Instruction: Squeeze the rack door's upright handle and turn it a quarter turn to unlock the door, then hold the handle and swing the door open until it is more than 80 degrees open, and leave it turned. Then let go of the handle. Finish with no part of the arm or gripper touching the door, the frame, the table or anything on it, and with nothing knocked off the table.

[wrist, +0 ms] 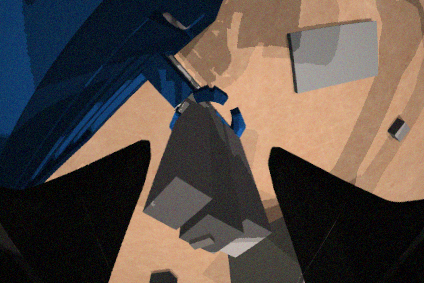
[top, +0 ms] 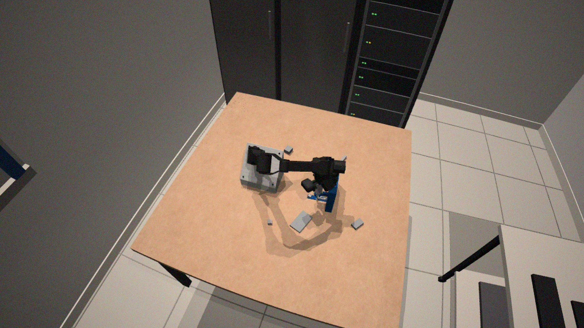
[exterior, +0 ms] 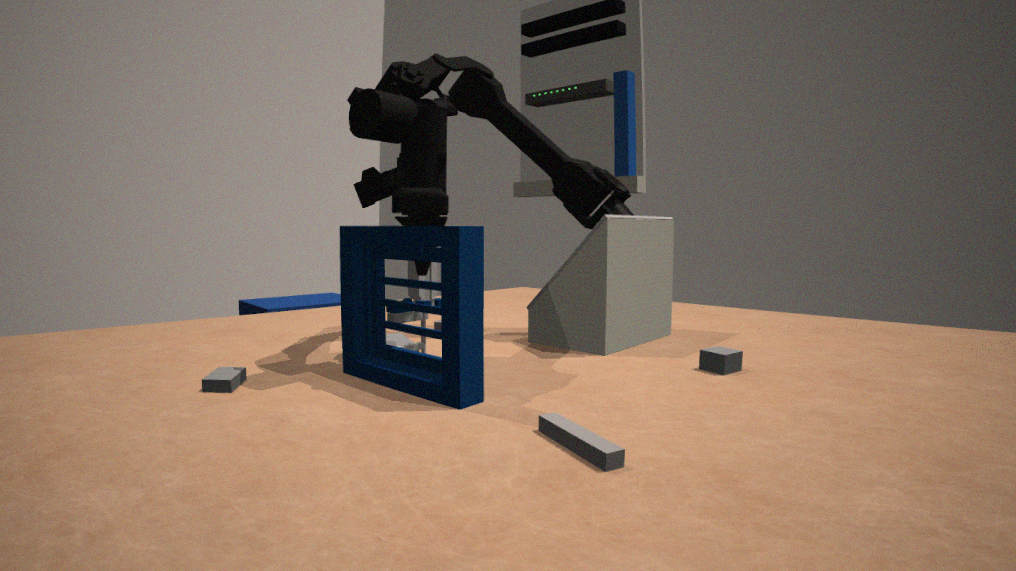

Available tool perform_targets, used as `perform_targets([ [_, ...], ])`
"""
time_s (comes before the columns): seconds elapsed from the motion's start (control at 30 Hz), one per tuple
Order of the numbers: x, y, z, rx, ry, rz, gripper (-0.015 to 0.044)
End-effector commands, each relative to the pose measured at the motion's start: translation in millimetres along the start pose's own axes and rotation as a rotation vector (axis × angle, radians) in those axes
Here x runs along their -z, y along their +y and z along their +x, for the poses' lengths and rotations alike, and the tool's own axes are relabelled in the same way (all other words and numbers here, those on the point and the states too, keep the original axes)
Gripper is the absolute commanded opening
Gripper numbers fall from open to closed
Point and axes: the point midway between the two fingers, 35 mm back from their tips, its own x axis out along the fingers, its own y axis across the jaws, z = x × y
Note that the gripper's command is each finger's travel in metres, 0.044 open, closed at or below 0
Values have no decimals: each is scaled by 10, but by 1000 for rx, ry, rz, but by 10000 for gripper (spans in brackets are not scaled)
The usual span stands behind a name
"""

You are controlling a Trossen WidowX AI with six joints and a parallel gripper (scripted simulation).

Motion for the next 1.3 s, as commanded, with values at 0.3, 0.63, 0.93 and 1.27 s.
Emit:
perform_targets([
  [0.3,-1,10,14,-2,4,-606,296],
  [0.63,-1,10,14,-3,3,-1101,296],
  [0.93,0,10,14,-4,3,-1547,296],
  [1.27,0,10,14,-5,2,-2043,296],
])
